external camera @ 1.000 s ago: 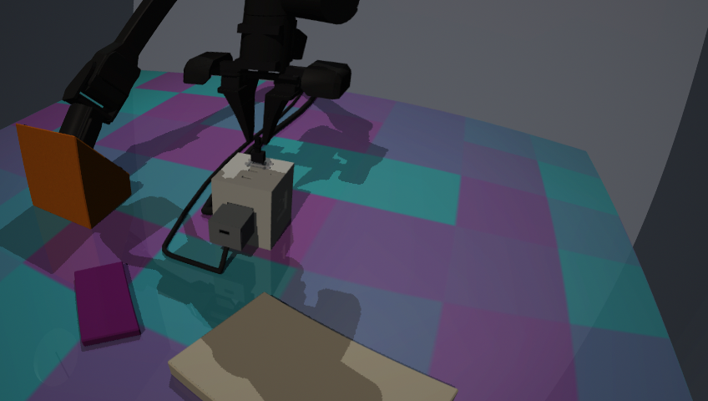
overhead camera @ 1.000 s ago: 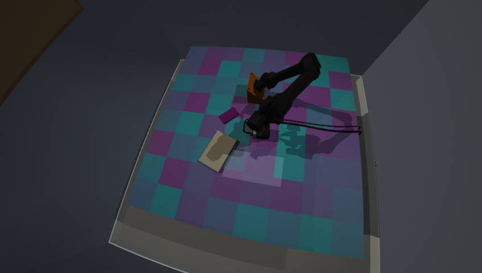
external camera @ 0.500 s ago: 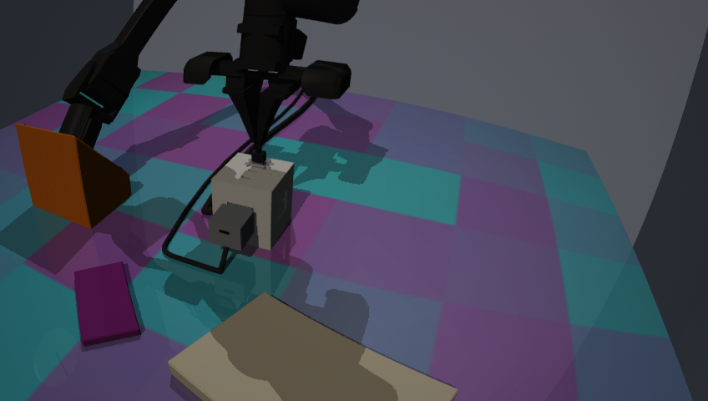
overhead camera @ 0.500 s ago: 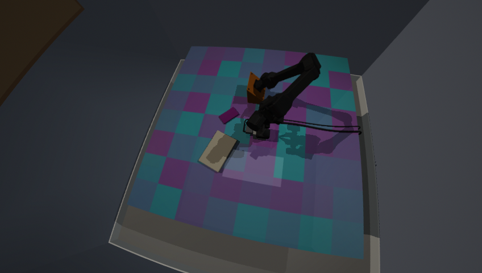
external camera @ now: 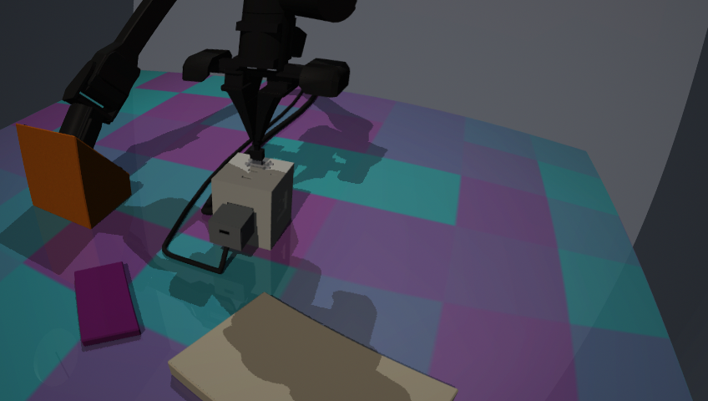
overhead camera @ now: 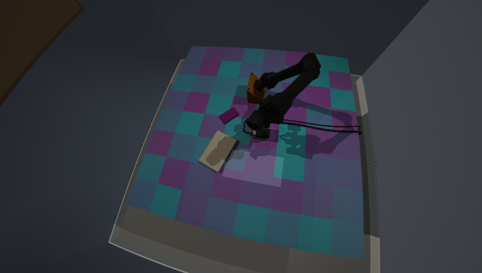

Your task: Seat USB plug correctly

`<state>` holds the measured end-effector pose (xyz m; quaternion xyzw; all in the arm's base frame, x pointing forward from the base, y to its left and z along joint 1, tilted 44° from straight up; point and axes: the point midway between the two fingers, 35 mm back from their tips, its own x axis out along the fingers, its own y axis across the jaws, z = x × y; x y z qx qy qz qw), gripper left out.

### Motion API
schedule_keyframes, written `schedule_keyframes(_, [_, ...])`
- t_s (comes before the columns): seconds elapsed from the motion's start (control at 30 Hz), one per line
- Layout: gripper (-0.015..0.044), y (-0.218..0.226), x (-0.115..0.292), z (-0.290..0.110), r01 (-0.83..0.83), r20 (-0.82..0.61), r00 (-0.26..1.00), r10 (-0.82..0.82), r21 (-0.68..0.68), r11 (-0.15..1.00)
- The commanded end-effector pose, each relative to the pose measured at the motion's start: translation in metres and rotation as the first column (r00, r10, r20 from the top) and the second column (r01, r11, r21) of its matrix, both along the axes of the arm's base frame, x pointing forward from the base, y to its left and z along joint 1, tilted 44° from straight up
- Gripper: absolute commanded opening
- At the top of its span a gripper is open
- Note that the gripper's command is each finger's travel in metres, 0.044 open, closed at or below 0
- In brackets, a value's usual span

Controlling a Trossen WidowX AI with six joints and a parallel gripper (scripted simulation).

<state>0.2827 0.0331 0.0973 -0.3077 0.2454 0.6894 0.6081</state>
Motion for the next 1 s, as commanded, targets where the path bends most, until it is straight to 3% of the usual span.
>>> schedule_keyframes(0.0, [0.0, -0.003, 0.002, 0.003, -0.003, 0.012, 1.0, 0.003, -0.005, 1.0])
schedule_keyframes(0.97, [0.0, -0.017, 0.004, 0.017, -0.003, 0.011, 1.0, 0.003, -0.005, 1.0])
